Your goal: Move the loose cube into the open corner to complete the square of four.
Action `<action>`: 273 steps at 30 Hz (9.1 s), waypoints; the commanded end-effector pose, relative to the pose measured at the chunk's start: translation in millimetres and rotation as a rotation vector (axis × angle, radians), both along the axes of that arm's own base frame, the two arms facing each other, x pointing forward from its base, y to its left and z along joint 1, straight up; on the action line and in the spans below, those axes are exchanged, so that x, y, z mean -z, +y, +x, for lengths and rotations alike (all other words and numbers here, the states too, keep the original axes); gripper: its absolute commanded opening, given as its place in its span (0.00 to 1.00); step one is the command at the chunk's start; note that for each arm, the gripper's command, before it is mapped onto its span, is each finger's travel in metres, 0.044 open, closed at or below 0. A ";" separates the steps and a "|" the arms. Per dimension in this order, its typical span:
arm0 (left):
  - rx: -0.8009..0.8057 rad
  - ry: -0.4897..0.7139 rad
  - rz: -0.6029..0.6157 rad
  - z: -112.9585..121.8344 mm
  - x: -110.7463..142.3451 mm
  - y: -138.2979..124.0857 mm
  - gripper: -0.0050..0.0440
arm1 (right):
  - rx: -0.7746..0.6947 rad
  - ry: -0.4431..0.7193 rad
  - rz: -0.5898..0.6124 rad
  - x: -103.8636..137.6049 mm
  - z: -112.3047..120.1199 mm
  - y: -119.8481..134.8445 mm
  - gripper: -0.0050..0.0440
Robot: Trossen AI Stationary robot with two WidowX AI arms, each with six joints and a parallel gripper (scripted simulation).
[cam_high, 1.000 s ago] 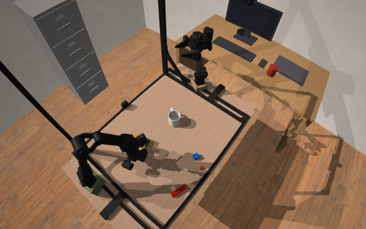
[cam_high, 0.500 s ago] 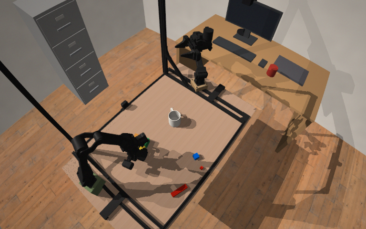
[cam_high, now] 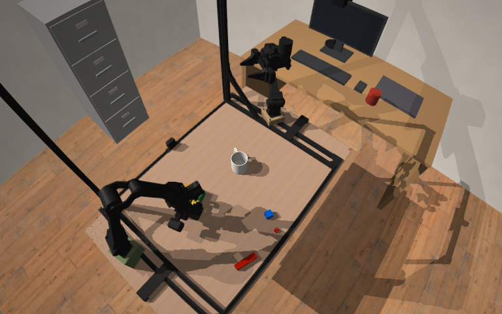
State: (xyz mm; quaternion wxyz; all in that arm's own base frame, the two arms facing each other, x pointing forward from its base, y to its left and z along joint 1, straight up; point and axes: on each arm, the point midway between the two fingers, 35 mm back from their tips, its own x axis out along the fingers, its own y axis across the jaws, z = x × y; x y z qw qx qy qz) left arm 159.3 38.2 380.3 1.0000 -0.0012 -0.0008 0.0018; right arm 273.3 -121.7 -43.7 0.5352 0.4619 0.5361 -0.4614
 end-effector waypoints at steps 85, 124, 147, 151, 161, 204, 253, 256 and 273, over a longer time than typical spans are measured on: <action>0.003 0.000 0.002 -0.1 0.1 -0.5 0.92 | 0.003 0.000 -0.001 -0.5 21.6 2.4 0.10; 0.003 0.000 0.002 -0.1 0.1 -0.5 0.92 | 0.003 0.000 -0.001 -0.5 25.1 2.9 0.10; 0.003 0.000 0.002 -0.1 0.1 -0.5 0.92 | 0.003 0.000 -0.001 -0.5 25.7 3.0 0.10; 0.003 0.000 0.002 -0.1 0.1 -0.5 0.92 | 0.003 0.000 -0.001 -0.5 25.8 3.0 0.10; 0.003 0.000 0.002 -0.1 0.1 -0.5 0.92 | 0.003 0.000 -0.001 -0.5 26.1 3.0 0.10; 0.003 0.000 0.002 -0.1 0.1 -0.5 0.92 | 0.003 0.000 -0.001 -0.5 27.3 3.2 0.10; 0.003 0.000 0.002 -0.1 0.1 -0.5 0.92 | 0.001 -0.001 -0.001 -0.8 -6.2 -2.4 0.10; 0.003 0.000 0.002 -0.1 0.1 -0.5 0.92 | 0.000 -0.001 -0.001 -0.5 -18.1 -3.4 0.10; 0.003 0.000 0.002 -0.1 0.1 -0.5 0.92 | 0.005 0.010 0.005 -50.4 -18.5 -3.2 0.10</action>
